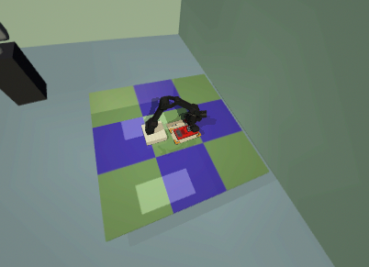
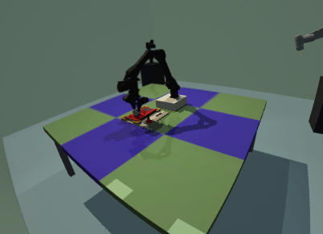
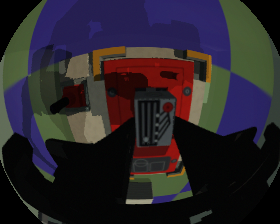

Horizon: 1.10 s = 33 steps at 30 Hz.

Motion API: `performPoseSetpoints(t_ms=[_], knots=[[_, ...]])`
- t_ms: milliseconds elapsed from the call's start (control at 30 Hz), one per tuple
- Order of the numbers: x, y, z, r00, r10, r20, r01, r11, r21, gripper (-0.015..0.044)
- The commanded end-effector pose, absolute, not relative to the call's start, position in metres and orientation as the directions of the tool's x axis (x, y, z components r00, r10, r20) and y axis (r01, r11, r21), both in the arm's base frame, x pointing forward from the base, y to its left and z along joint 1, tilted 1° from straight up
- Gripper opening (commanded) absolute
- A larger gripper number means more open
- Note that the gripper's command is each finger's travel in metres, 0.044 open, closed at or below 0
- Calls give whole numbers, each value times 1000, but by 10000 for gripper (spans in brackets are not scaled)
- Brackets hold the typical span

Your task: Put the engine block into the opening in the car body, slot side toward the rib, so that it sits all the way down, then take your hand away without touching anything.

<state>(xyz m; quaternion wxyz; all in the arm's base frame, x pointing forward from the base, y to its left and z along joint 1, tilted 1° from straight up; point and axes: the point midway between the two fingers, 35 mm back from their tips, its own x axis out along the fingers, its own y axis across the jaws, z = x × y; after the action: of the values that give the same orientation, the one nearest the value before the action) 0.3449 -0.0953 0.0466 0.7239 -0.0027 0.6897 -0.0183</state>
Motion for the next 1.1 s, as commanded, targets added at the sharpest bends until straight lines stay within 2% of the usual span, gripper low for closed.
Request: performPoseSetpoints(t_ms=[0, 1067], knots=[[345, -95, 45, 48, -27, -998, 29, 999, -26, 158], [345, -95, 35, 48, -27, -998, 15, 1000, -27, 158]])
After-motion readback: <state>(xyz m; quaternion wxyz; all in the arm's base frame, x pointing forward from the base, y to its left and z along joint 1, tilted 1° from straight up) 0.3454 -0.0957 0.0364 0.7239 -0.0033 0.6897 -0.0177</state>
